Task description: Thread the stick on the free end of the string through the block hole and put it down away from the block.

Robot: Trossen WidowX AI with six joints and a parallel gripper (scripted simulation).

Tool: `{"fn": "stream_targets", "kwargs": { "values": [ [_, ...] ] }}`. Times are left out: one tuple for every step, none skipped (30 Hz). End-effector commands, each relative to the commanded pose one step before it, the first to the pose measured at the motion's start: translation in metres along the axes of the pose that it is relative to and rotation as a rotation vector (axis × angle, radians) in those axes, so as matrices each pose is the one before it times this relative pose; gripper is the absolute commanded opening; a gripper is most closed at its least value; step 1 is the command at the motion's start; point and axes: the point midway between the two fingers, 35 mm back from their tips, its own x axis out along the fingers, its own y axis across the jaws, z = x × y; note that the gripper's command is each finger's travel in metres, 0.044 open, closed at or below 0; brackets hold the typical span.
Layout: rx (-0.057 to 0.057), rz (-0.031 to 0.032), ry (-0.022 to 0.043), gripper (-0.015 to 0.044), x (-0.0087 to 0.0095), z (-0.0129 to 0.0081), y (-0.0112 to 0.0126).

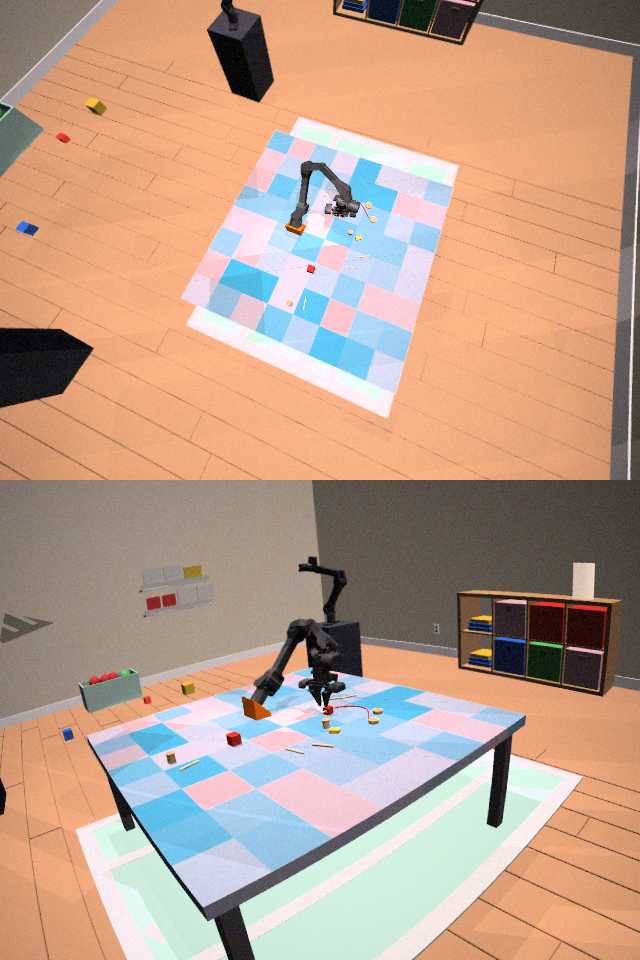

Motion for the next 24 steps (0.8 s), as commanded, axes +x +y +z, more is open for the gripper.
{"fn": "stream_targets", "kwargs": {
  "values": [
    [0.0015,-0.0011,-0.00254,0.0123,0.00677,0.0006,0.00038],
    [0.0,-0.0001,-0.00027,0.0123,0.00159,0.0001,0.00008],
    [0.0,-0.0001,-0.0003,0.0123,0.00159,0.0001,0.00009],
    [0.0,-0.0001,-0.00032,0.0123,0.00158,0.00011,0.0001],
    [0.0,-0.0001,-0.00034,0.0123,0.00158,0.00012,0.00011],
    [0.0,-0.0001,-0.00037,0.0123,0.00158,0.00012,0.00012],
    [0.0,-0.0001,-0.00039,0.0123,0.00158,0.00013,0.00013],
    [0.0,-0.0001,-0.00042,0.0123,0.00157,0.00014,0.00014],
    [0.0,-0.0001,-0.00044,0.0123,0.00157,0.00014,0.00015],
    [0.0,-0.0001,-0.00046,0.0123,0.00157,0.00015,0.00016],
    [0.0,-0.0001,-0.00049,0.0123,0.00157,0.00015,0.00017],
    [0.0,-0.0001,-0.00051,0.0123,0.00156,0.00016,0.00018],
    [0.0,-0.0001,-0.00054,0.0123,0.00156,0.00017,0.00019],
    [0.0,-0.0001,-0.00056,0.0123,0.00156,0.00017,0.0002],
    [0.0,-0.0001,-0.00059,0.0123,0.00156,0.00018,0.00021],
    [0.0,-0.0001,-0.00061,0.0123,0.00155,0.00018,0.00022],
    [0.0,-0.00008,-0.0005,0.0123,0.00123,0.00015,0.00018],
    [0.0,-0.00004,-0.00031,0.0123,0.00075,0.00009,0.00011],
    [0.0,-0.00001,-0.00011,0.0123,0.00025,0.00003,0.00004],
    [0.0,0.0,0.0,0.0123,0.0,0.0,0.0],
    [0.0,0.0,0.0,0.0123,0.0,0.0,0.0],
    [0.0,0.0,0.0,0.0123,0.0,0.0,0.0],
    [-0.0016,0.00222,0.00493,0.0096,-0.00135,-0.00081,-0.00002],
    [0.0,0.0,0.0,0.007,0.0,0.0,0.0]
  ]
}}
